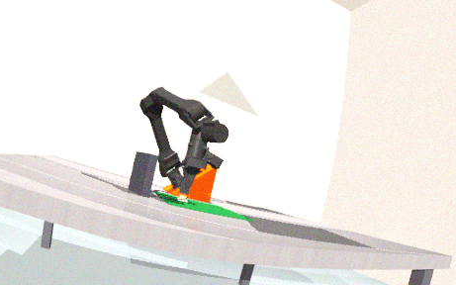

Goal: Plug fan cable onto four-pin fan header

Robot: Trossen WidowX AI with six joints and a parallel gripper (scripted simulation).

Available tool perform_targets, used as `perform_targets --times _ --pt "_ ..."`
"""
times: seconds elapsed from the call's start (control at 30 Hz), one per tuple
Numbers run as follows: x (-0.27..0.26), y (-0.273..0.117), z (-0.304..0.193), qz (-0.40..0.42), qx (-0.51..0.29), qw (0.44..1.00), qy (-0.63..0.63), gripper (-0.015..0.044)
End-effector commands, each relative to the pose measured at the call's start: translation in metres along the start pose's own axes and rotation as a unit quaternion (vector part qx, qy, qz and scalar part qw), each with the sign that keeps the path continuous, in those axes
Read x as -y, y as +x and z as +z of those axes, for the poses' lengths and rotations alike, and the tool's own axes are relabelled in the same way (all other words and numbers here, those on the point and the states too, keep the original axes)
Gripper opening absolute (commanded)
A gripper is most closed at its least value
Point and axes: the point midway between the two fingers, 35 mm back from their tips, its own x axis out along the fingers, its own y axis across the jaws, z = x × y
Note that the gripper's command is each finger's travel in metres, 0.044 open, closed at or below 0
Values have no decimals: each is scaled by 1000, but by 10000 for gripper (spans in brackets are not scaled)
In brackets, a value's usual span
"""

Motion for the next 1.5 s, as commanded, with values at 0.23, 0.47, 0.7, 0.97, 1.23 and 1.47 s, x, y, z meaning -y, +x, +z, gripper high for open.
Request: perform_targets --times 0.23,0.47,0.7,0.97,1.23,1.47 --pt "0 3 0 -1 -2 1000 -3 0" --pt "0 4 0 -1 -2 1000 -3 0" --pt "0 5 0 -1 -2 1000 -3 0" --pt "0 10 0 -1 -2 1000 -3 0" --pt "0 14 0 -1 -2 1000 -3 0" --pt "0 18 0 -1 -2 1000 -3 0"
